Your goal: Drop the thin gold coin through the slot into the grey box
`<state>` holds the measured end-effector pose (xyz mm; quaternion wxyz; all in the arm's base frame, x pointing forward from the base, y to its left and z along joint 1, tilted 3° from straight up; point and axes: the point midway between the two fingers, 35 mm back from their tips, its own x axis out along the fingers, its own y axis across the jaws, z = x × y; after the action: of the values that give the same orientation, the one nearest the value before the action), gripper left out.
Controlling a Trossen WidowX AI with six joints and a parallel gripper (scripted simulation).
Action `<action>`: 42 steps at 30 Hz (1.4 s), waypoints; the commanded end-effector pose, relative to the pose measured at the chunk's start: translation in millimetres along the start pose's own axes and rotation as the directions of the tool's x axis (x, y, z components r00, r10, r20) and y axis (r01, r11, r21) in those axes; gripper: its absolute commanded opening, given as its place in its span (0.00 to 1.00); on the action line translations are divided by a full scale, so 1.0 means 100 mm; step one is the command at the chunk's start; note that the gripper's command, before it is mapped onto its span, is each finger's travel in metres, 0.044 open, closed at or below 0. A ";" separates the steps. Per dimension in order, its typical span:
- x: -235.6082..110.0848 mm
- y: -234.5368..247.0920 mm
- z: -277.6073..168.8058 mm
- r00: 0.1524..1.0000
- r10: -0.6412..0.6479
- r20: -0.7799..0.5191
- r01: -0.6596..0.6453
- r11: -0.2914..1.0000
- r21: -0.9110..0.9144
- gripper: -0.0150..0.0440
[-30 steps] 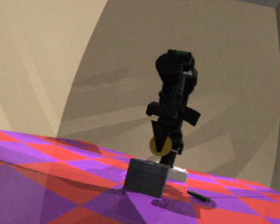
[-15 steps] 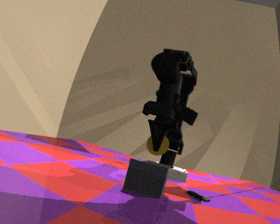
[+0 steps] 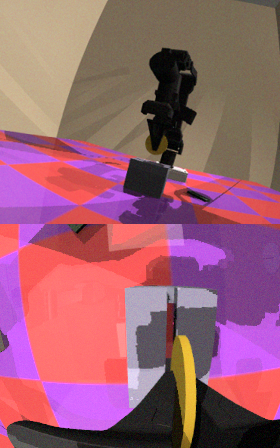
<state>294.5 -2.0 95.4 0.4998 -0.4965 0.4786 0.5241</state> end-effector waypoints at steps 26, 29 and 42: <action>0.15 0.00 0.00 1.000 0.001 0.000 -0.001 1.000 -0.002 0.25; 0.16 0.01 0.00 1.000 0.001 0.000 -0.001 1.000 -0.002 0.25; 0.17 0.00 0.00 1.000 0.000 0.000 0.000 1.000 -0.001 0.53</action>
<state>293.9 -1.5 77.7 0.4992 -0.4965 0.4786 0.5246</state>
